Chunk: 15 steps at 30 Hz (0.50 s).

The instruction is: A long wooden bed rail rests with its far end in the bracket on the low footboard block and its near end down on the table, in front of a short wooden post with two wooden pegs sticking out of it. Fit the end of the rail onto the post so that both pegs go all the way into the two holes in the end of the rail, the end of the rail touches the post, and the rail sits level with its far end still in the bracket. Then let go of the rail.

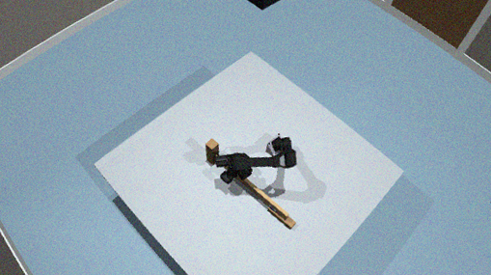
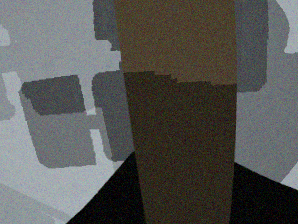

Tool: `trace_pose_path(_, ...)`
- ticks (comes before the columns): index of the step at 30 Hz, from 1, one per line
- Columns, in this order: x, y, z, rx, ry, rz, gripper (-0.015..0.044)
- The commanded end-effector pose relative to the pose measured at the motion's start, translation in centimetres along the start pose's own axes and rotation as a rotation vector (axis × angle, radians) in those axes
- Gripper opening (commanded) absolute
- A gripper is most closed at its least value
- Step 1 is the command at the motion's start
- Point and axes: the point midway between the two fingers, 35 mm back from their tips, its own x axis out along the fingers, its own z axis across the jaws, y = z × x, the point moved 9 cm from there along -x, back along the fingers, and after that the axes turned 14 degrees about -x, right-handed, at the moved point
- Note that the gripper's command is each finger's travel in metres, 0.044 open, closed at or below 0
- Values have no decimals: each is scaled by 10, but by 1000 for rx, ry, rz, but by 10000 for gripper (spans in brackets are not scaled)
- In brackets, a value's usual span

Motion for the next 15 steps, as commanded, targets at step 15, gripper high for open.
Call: trace_pose_path(15, 0, 1, 1, -1, 12, 3, 0)
